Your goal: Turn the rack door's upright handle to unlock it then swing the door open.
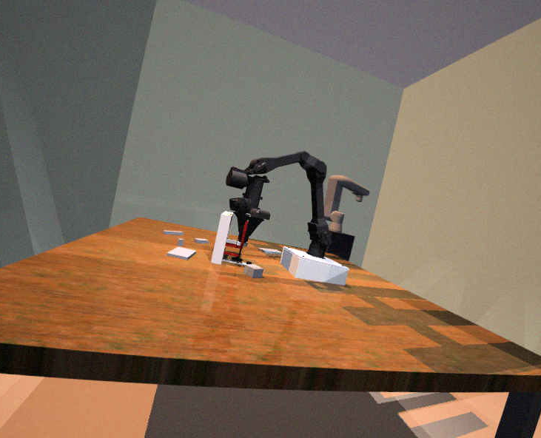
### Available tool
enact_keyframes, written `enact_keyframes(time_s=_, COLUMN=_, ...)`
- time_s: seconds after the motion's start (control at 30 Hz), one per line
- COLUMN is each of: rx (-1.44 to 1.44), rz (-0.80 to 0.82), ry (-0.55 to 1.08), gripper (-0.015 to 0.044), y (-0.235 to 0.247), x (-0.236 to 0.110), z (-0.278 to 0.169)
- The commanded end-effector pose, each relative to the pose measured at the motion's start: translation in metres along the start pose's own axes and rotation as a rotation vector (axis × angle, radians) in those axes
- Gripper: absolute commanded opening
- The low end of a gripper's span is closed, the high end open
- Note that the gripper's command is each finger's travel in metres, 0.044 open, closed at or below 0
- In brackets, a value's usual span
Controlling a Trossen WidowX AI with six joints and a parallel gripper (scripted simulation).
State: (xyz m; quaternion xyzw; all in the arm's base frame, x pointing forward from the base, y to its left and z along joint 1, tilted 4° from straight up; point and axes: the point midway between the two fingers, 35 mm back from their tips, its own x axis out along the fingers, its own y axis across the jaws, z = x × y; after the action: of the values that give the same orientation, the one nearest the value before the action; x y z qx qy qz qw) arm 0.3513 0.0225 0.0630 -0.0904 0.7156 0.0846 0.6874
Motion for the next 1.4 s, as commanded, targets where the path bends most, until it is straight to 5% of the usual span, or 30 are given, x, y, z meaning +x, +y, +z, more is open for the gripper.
enact_keyframes(time_s=0.0, rx=0.178, rz=-0.003, ry=0.003, gripper=0.0286, y=-0.0004, x=0.0009, z=-0.0003)
enact_keyframes(time_s=1.37, rx=2.209, rz=-0.005, ry=-0.001, gripper=0.0286, y=-0.0005, x=0.0010, z=-0.0003)
